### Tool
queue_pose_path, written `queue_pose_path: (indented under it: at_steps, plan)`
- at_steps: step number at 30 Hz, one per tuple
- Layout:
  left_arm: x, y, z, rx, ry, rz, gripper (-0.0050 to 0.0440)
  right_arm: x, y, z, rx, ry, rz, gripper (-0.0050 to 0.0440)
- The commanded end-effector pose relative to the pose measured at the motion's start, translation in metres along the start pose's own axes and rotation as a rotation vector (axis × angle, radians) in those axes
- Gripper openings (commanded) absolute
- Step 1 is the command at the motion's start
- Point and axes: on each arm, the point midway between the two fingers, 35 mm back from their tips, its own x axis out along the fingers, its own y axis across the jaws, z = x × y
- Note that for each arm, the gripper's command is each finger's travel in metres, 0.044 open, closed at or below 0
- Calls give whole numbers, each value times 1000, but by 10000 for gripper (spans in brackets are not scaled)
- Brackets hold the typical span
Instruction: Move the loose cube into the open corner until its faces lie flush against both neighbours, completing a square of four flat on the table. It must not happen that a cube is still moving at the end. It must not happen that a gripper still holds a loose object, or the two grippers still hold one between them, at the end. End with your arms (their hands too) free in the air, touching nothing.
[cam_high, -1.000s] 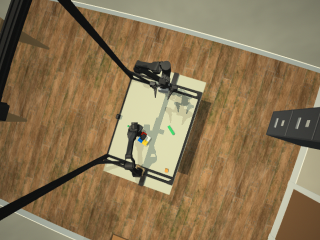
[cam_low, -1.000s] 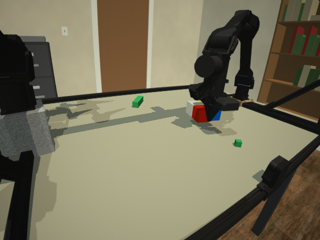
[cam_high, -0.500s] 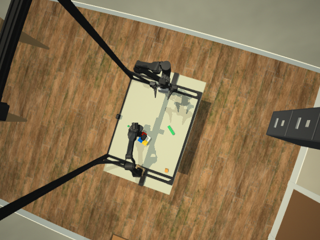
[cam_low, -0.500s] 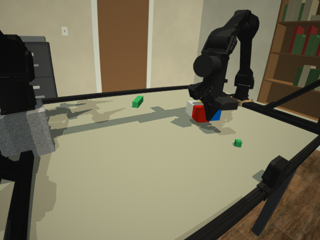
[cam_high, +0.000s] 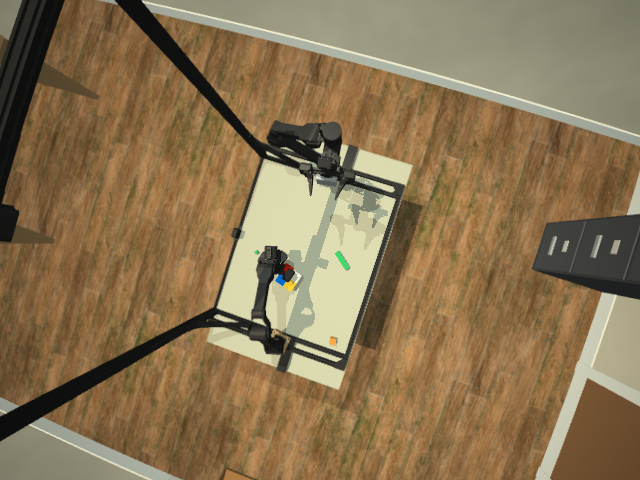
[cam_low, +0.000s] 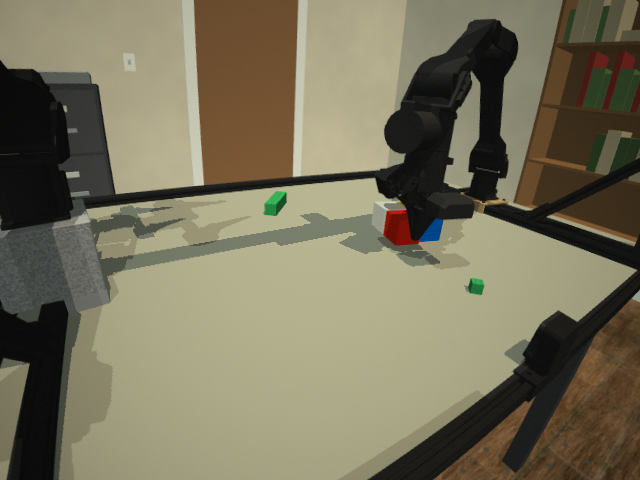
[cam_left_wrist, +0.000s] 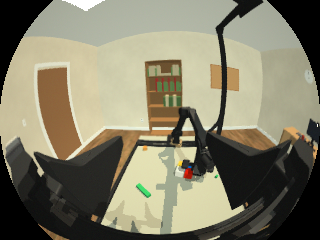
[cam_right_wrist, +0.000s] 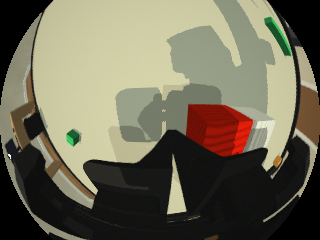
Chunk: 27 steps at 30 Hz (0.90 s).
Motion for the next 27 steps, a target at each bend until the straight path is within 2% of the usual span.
queue_pose_path:
  at_steps: [1, 27]
  plan:
    - [0, 0, 0, -6, 1, -2, 400, -2, -2, 0, -5, -3, 4, 0]
    - [0, 0, 0, -6, 1, -2, 400, -2, -10, 0, -5, -3, 4, 0]
